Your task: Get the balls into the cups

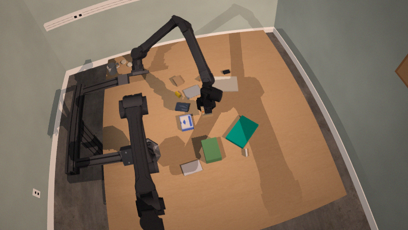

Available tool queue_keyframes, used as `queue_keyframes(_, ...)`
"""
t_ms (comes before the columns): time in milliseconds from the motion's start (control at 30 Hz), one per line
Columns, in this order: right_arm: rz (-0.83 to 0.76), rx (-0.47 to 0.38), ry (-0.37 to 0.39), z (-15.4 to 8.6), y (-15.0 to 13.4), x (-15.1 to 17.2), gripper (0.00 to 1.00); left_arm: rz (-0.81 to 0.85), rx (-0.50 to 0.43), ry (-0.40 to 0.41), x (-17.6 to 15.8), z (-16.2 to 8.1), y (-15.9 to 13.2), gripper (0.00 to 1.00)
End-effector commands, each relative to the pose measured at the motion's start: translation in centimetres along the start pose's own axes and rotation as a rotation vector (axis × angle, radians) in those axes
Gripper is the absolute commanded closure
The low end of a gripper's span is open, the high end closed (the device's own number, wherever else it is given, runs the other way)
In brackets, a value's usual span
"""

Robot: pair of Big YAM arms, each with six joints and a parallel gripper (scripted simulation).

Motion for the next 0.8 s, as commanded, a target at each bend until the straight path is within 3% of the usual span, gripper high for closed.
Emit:
queue_keyframes(0,-0.010,-0.012,0.002,-0.7,0.7,0.1,0.00,-0.019,-0.004,0.069,2.5,-2.2,0.7,0.31)
queue_keyframes(67,-0.010,-0.012,0.002,-0.7,0.7,0.1,0.00,-0.019,-0.004,0.069,2.5,-2.2,0.7,0.31)
queue_keyframes(133,-0.010,-0.012,0.002,-0.7,0.7,0.1,0.00,-0.013,-0.002,0.016,1.5,-1.0,0.9,0.31)
queue_keyframes(300,-0.010,-0.012,0.002,-0.7,0.7,0.1,0.00,-0.015,-0.004,0.070,2.7,-2.5,0.5,0.31)
queue_keyframes(367,-0.010,-0.012,0.002,-0.7,0.7,0.1,0.00,-0.019,-0.002,0.070,2.7,-2.4,0.6,0.31)
queue_keyframes(400,-0.010,-0.012,0.002,-0.7,0.7,0.1,0.00,-0.024,-0.016,0.032,2.4,-2.1,-0.1,0.31)
queue_keyframes(467,-0.010,-0.012,0.002,-0.7,0.7,0.1,0.00,-0.020,-0.017,0.067,2.8,-2.6,0.0,0.31)
queue_keyframes(633,-0.010,-0.012,0.002,-0.7,0.7,0.1,0.00,-0.023,-0.015,0.047,2.6,-2.4,-0.1,0.31)
queue_keyframes(667,-0.010,-0.012,0.002,-0.7,0.7,0.1,0.00,0.007,-0.017,0.057,1.3,-1.9,0.0,0.31)
queue_keyframes(700,-0.010,-0.012,0.002,-0.7,0.7,0.1,0.00,-0.037,-0.027,0.032,2.7,-2.0,-0.8,0.31)
queue_keyframes(767,-0.010,-0.012,0.002,-0.7,0.7,0.1,0.00,-0.041,-0.026,-0.045,1.5,0.2,-0.2,0.31)
Point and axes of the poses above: on each arm, the point where the finger pads meet when closed, its own z axis out along the fingers, its own x axis across the jaws, y = z × x, the point moved 4 cm from there along -z, back along the fingers, and after that the axes turned 15 degrees about z, right-handed, at the moved point
